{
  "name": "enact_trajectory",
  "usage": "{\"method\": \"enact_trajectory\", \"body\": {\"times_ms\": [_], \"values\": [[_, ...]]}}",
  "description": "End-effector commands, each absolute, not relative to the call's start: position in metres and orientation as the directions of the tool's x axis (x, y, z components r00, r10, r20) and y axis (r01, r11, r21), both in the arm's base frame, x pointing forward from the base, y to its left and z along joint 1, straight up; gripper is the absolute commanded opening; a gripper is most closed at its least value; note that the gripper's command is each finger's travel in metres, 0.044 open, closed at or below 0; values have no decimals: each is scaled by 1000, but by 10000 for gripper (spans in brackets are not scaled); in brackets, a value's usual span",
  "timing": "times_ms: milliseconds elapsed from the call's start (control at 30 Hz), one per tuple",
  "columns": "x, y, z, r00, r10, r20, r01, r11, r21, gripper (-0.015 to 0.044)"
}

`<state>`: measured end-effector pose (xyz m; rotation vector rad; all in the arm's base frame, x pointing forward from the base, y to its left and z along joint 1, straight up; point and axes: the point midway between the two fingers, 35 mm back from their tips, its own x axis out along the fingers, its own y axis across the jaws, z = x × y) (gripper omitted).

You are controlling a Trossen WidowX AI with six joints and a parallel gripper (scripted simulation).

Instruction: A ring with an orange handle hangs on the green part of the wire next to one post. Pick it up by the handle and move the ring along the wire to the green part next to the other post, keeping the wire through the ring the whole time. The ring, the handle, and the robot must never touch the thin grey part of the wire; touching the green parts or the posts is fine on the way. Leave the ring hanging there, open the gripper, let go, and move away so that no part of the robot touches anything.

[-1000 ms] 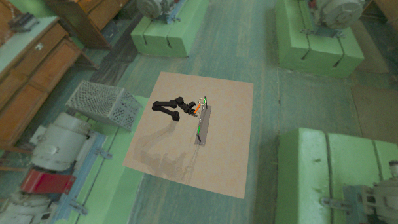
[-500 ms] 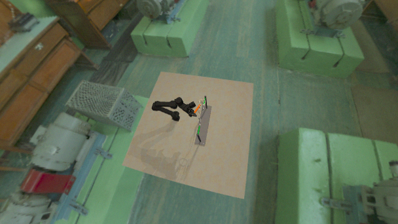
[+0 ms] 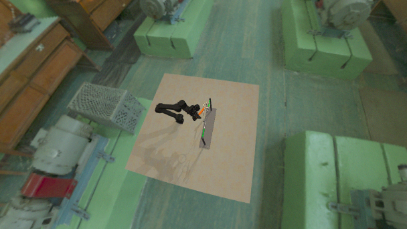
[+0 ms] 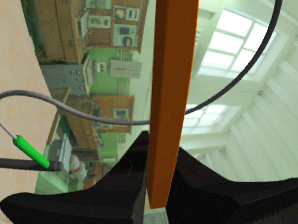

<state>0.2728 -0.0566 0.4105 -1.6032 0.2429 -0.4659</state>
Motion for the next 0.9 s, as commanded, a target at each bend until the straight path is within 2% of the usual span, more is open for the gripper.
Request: {"method": "enact_trajectory", "body": {"times_ms": [0, 867], "values": [[272, -56, 411, 892, -416, 175, 121, -154, -981, -150], [272, -53, 424, 888, -345, 303, 124, -455, -882, -150]]}}
